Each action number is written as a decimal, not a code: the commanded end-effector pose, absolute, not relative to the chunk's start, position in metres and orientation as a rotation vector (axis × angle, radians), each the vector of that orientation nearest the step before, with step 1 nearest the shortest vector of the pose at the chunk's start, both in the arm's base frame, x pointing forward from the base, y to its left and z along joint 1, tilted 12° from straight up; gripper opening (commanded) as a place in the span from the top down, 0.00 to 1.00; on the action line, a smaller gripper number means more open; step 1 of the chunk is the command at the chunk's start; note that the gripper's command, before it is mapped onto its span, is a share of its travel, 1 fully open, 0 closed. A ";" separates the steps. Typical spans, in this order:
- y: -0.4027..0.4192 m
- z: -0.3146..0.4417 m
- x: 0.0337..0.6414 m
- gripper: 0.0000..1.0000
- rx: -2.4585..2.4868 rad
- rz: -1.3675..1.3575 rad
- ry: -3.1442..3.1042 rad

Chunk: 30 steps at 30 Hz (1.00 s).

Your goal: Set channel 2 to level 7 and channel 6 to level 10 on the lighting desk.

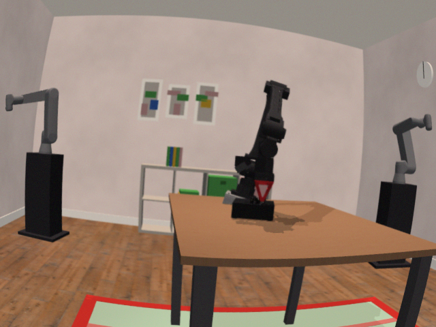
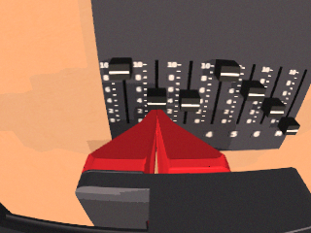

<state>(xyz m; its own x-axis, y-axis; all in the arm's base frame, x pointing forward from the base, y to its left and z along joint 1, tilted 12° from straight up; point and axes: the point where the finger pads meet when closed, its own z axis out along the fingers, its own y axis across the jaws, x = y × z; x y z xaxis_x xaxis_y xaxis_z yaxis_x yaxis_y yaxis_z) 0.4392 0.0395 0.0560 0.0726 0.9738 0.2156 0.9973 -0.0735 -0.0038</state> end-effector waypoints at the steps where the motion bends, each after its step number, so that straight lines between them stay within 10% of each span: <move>1: 0.029 0.056 0.446 1.00 -2.209 -0.245 -2.027; 30: 0.025 0.052 0.443 1.00 -2.201 -0.235 -2.028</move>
